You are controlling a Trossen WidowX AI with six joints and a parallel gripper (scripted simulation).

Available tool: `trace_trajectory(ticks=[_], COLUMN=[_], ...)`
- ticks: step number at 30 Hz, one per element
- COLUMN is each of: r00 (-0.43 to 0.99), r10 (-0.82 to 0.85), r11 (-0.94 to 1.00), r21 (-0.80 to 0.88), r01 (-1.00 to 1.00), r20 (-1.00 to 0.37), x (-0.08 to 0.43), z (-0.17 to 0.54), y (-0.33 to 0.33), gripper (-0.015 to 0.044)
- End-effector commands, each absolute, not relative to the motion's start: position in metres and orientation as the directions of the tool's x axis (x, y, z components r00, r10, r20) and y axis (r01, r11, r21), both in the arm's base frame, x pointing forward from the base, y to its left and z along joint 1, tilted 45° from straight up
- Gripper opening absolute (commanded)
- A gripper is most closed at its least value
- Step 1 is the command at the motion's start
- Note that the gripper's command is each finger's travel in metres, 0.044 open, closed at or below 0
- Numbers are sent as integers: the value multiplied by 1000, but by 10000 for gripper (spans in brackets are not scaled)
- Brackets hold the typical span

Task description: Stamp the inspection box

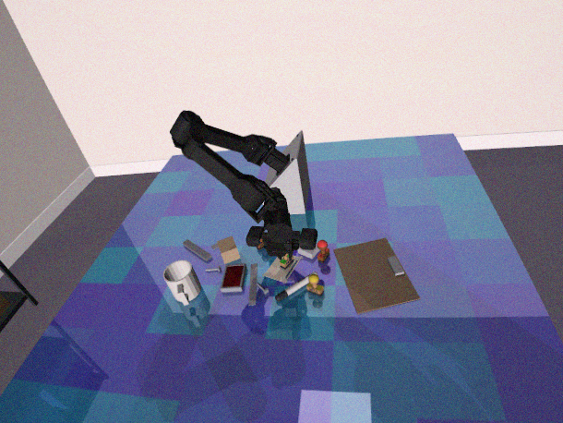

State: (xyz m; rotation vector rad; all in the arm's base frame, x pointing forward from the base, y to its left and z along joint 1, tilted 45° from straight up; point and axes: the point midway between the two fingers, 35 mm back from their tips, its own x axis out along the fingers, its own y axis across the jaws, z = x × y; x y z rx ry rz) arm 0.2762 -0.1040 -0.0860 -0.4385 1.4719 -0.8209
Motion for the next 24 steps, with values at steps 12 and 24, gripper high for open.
trace_trajectory(ticks=[12,24], r00=[-98,-98], r10=[-716,-716], r11=[663,663], r21=[-717,-717], r01=[216,216], r20=[-691,-691], x=[276,276], z=[-87,-85], y=[-106,-104], gripper=[0,0])
